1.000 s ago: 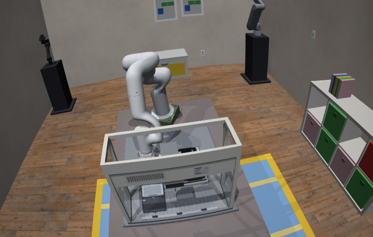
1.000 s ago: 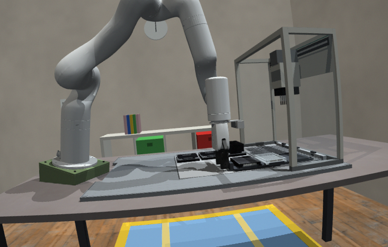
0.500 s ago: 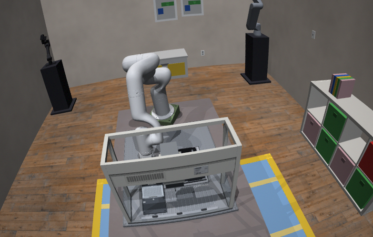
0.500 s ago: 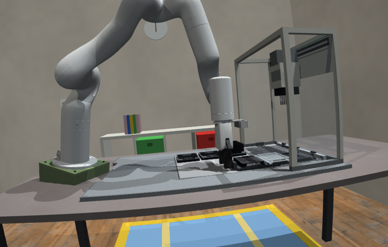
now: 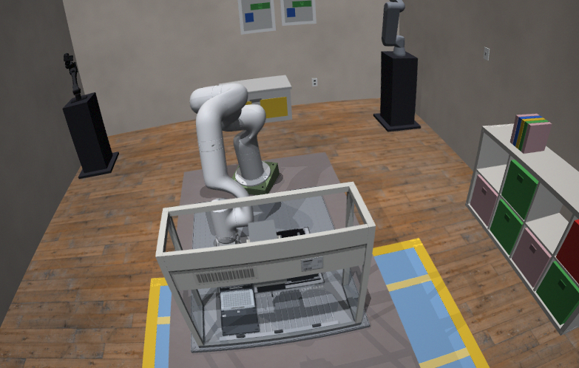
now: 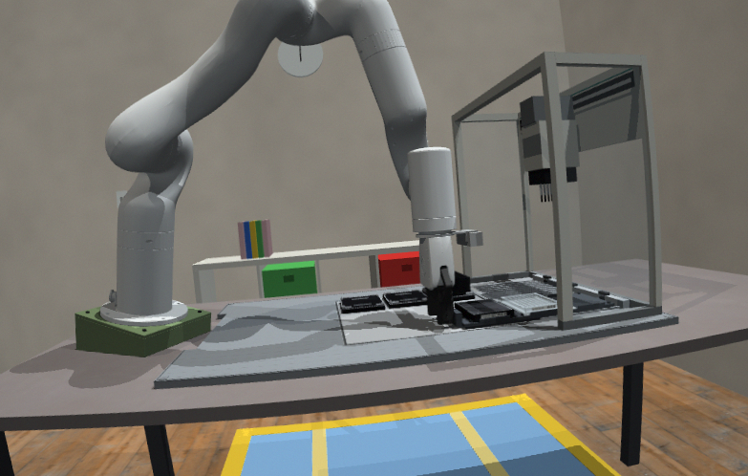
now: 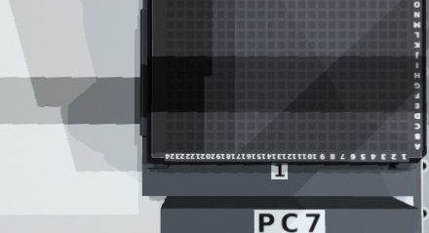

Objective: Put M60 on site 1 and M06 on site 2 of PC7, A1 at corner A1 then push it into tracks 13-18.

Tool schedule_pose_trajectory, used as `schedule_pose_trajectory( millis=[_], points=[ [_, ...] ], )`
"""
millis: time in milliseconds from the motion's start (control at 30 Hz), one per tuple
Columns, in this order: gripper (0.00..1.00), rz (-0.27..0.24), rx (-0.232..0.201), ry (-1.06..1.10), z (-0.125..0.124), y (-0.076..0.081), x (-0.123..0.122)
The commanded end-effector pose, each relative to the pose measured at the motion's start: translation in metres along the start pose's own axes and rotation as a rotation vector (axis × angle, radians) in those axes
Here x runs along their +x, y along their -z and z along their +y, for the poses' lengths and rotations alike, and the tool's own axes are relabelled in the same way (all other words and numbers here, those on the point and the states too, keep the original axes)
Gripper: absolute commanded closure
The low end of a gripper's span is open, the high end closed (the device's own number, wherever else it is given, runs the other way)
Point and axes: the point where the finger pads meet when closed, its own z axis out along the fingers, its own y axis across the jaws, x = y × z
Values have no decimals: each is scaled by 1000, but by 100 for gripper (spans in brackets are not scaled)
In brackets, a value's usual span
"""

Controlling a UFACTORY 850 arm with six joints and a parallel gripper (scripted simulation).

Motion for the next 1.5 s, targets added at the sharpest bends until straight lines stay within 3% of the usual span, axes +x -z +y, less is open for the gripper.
schedule_pose_trajectory(
  millis=[0,1467],
  points=[
    [18,2,0,0,0,1,3],
    [18,2,0,0,0,1,14]
  ],
)
